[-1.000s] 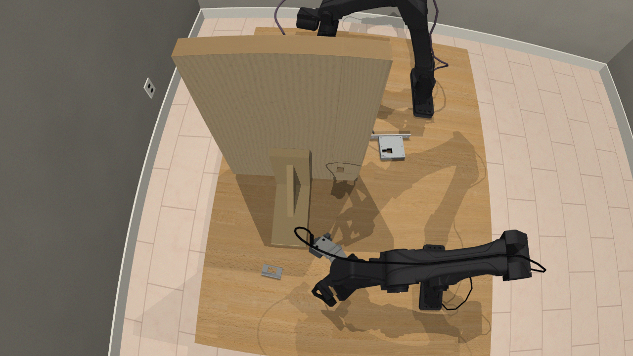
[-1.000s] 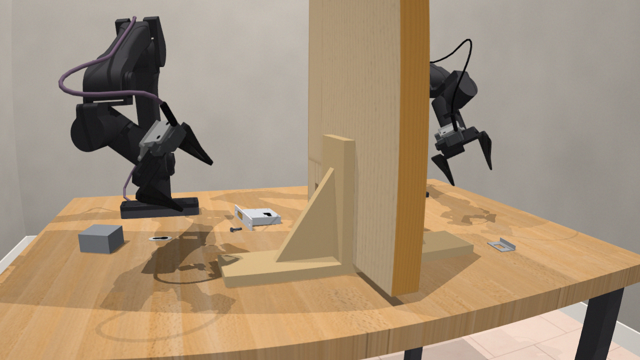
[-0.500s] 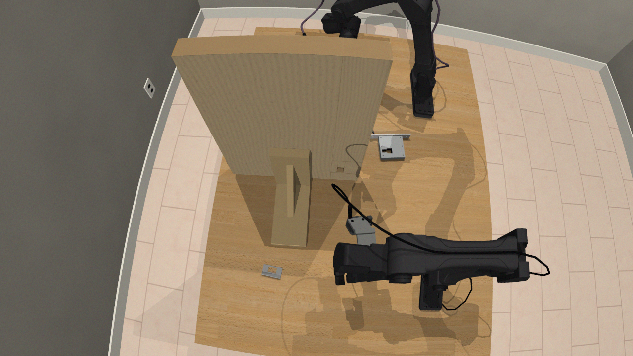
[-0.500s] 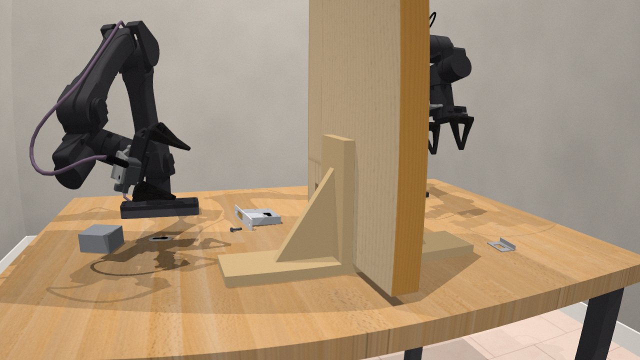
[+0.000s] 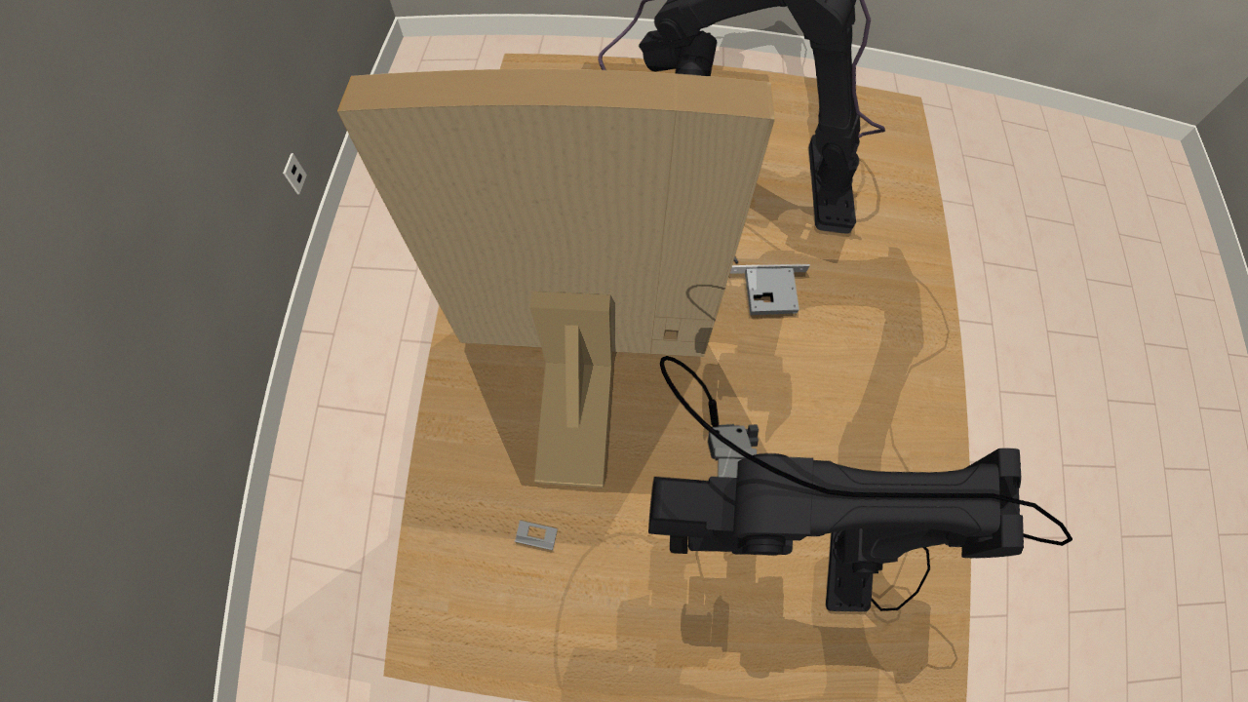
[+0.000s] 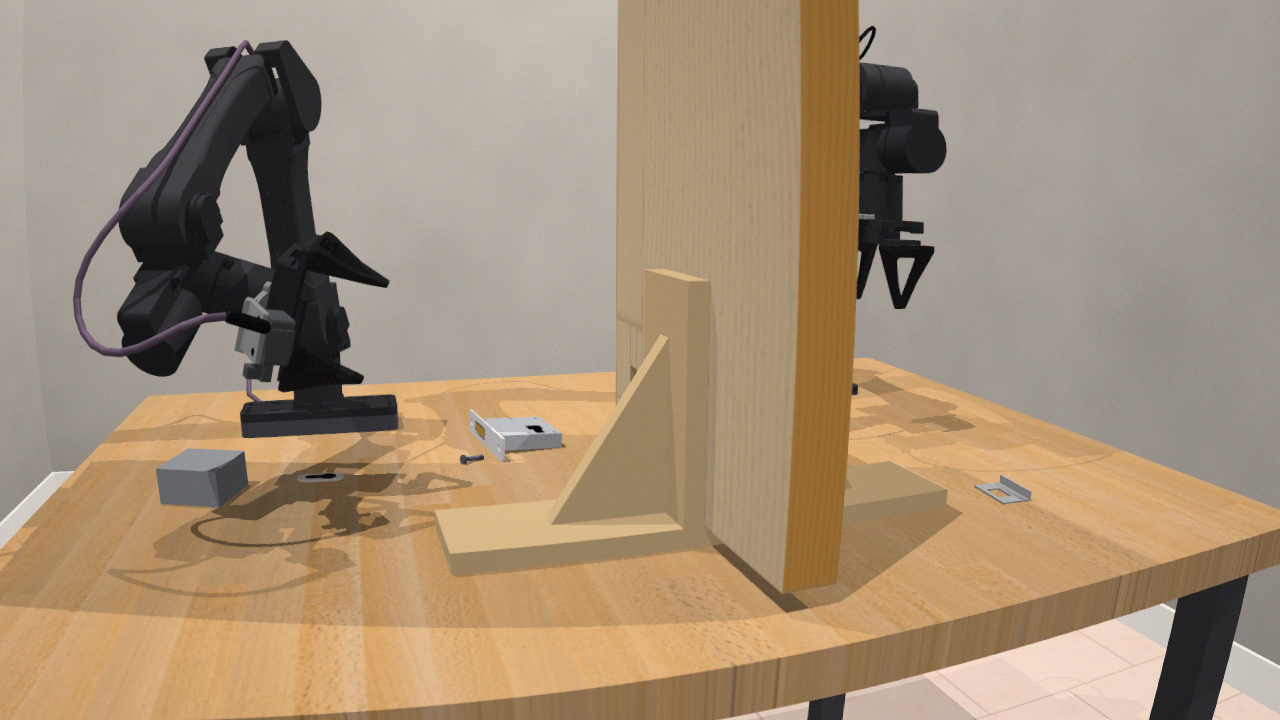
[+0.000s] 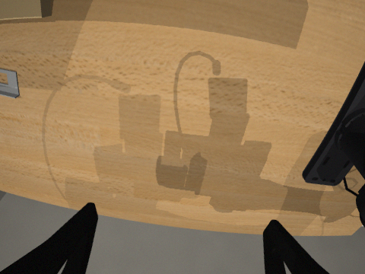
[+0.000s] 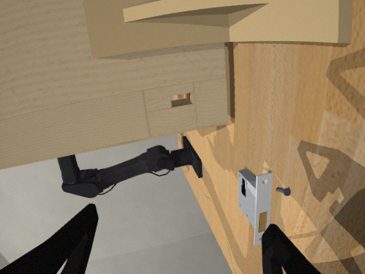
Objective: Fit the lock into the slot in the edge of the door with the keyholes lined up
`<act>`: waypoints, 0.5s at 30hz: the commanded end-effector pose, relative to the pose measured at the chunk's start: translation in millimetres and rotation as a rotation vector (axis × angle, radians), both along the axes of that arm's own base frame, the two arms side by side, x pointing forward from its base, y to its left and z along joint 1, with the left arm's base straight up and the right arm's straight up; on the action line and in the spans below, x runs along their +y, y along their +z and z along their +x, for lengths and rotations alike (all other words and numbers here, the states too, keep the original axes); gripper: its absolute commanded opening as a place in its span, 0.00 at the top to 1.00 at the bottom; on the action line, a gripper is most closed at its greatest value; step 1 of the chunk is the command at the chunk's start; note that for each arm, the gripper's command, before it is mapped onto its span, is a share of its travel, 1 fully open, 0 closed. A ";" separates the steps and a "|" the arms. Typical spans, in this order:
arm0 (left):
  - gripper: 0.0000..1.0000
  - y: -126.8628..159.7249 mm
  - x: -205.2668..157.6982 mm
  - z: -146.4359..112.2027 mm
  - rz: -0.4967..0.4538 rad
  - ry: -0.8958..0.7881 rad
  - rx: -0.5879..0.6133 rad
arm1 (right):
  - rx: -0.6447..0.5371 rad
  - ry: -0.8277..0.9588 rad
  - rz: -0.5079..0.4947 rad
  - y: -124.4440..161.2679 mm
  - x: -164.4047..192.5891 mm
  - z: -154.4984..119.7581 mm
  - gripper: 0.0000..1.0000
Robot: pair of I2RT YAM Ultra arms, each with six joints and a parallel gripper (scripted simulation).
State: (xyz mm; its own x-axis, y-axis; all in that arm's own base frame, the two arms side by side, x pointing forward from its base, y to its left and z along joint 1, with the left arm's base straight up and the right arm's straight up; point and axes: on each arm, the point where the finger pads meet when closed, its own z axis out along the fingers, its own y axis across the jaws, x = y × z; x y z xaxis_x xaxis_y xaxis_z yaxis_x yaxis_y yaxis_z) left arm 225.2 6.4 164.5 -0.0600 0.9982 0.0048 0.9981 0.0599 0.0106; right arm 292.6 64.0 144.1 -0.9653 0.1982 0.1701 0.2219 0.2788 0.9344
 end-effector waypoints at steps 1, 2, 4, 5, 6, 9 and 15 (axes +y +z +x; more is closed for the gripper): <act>0.00 4.7 -1.6 -4.3 -0.005 -0.007 0.002 | -0.033 0.082 -0.046 5.5 20.8 -14.7 0.00; 0.00 4.7 -1.6 -4.3 -0.005 -0.007 0.002 | -0.041 0.161 -0.101 4.2 35.5 -28.0 0.00; 0.00 4.7 -1.6 -4.3 -0.005 -0.007 0.002 | -0.066 0.280 -0.215 0.7 53.0 -51.9 0.00; 0.00 4.7 -1.6 -4.3 -0.005 -0.007 0.002 | -0.076 0.317 -0.248 -0.5 58.5 -59.1 0.00; 0.00 4.7 -1.6 -4.3 -0.005 -0.007 0.002 | -0.087 0.358 -0.280 -1.6 64.7 -66.8 0.00; 0.00 4.7 -1.6 -4.3 -0.005 -0.007 0.002 | -0.137 0.479 -0.392 -5.7 79.7 -91.2 0.00; 0.00 4.7 -1.6 -4.3 -0.005 -0.007 0.002 | -0.288 0.662 -0.613 -11.6 96.5 -128.8 0.00</act>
State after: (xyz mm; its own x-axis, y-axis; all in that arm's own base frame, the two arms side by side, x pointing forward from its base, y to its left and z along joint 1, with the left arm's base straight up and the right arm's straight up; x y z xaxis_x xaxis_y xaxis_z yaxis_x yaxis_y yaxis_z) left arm 224.7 6.4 164.6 -0.0600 0.9982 0.0049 0.9982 0.0599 0.0086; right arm 174.4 162.0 144.2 -0.9176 -0.3971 -0.0149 -0.2848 0.6308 0.7218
